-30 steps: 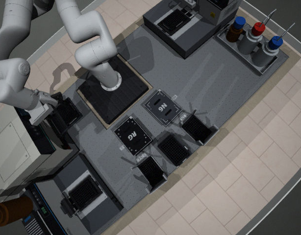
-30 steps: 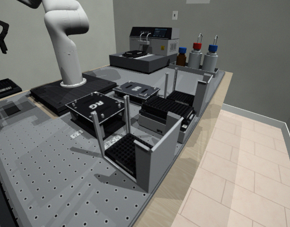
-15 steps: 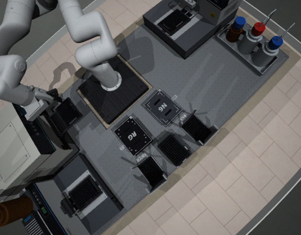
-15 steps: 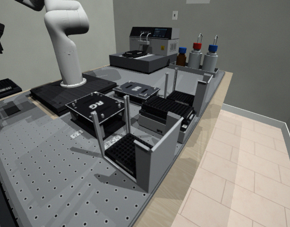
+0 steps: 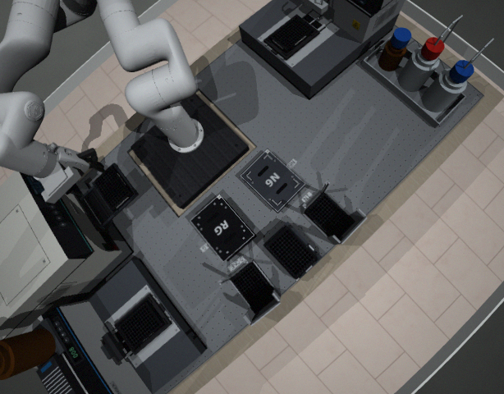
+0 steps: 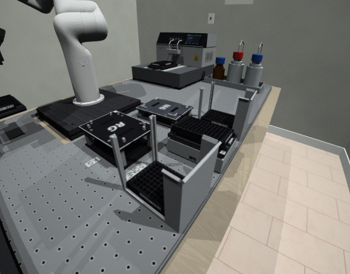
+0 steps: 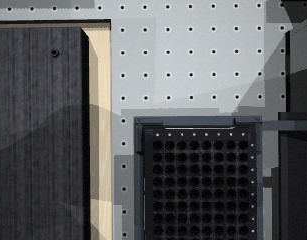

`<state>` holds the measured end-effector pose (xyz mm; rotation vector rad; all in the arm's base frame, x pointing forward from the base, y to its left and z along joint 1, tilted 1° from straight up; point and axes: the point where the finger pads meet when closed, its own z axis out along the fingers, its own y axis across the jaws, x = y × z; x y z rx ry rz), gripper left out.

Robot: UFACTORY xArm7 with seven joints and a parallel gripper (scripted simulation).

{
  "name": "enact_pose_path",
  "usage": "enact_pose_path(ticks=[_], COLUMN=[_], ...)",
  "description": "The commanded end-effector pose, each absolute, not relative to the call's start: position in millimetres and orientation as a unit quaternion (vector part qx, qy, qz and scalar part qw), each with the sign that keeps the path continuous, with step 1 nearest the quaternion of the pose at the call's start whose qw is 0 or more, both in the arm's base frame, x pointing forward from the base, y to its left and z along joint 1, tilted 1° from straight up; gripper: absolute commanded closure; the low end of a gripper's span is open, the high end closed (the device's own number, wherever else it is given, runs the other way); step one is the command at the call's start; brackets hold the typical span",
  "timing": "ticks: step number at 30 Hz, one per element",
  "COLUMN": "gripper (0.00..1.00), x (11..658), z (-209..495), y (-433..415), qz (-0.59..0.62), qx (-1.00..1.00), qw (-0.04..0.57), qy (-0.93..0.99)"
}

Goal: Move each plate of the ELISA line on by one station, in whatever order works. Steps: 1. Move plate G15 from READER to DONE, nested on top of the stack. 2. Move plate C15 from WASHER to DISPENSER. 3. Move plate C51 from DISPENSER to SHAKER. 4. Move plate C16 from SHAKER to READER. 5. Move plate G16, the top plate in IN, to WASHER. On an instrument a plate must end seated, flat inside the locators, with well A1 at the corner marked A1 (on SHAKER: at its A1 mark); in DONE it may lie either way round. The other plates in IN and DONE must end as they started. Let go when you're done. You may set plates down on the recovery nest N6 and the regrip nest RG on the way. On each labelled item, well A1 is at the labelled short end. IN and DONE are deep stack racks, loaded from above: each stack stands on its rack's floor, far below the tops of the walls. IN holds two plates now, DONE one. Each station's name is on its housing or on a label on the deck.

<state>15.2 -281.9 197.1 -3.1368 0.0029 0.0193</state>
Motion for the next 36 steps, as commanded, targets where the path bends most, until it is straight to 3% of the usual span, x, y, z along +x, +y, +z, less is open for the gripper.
enact_pose_path(ticks=[1,36], gripper=[0.0,0.0], x=[15,15], z=[198,182], y=[-283,-283], qz=[0.006,0.006], qx=[-1.0,-1.0], qw=[0.001,0.001], qy=[0.001,0.001])
